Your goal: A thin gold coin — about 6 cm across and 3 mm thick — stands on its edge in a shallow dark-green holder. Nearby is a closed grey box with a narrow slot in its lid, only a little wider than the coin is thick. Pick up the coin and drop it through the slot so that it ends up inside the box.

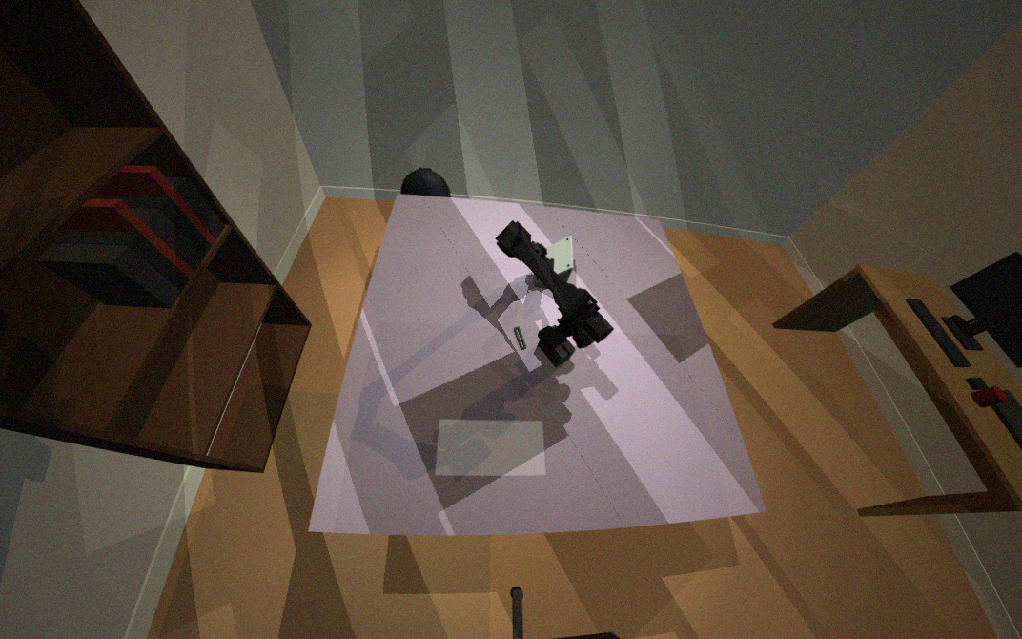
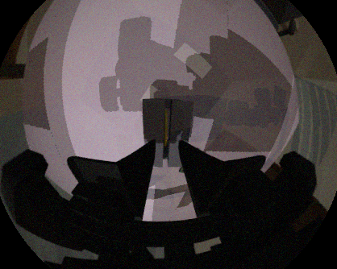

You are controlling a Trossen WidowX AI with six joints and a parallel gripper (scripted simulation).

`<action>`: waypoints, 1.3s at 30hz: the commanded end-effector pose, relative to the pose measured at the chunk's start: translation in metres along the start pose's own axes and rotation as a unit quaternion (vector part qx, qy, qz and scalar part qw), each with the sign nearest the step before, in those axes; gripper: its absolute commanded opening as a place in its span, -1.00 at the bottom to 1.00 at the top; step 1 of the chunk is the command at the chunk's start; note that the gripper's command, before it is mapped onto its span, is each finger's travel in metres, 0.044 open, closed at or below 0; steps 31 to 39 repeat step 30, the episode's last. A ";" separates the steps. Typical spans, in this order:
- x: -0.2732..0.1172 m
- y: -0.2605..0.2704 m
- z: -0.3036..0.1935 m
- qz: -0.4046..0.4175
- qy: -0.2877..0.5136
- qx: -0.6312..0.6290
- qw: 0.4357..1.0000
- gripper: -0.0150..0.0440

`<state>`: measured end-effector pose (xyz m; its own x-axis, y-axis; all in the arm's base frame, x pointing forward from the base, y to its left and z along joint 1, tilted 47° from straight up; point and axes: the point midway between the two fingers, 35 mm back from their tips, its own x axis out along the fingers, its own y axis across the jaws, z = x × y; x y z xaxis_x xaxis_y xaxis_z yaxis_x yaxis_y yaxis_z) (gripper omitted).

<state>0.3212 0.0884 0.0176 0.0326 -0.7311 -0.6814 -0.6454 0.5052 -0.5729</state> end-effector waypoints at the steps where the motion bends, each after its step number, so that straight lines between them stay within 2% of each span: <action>1: 0.000 0.000 0.000 0.000 0.000 0.000 1.000 0.05; 6: 0.000 0.000 0.000 0.000 0.000 0.000 1.000 0.05; 15: -0.020 0.000 0.000 0.000 0.000 0.000 1.000 0.85; 17: -0.039 0.001 -0.002 0.000 0.002 -0.003 1.000 1.00; 20: -0.060 0.002 -0.005 -0.002 0.004 -0.005 1.000 1.00; 39: -0.060 0.002 -0.005 -0.002 0.004 -0.005 1.000 1.00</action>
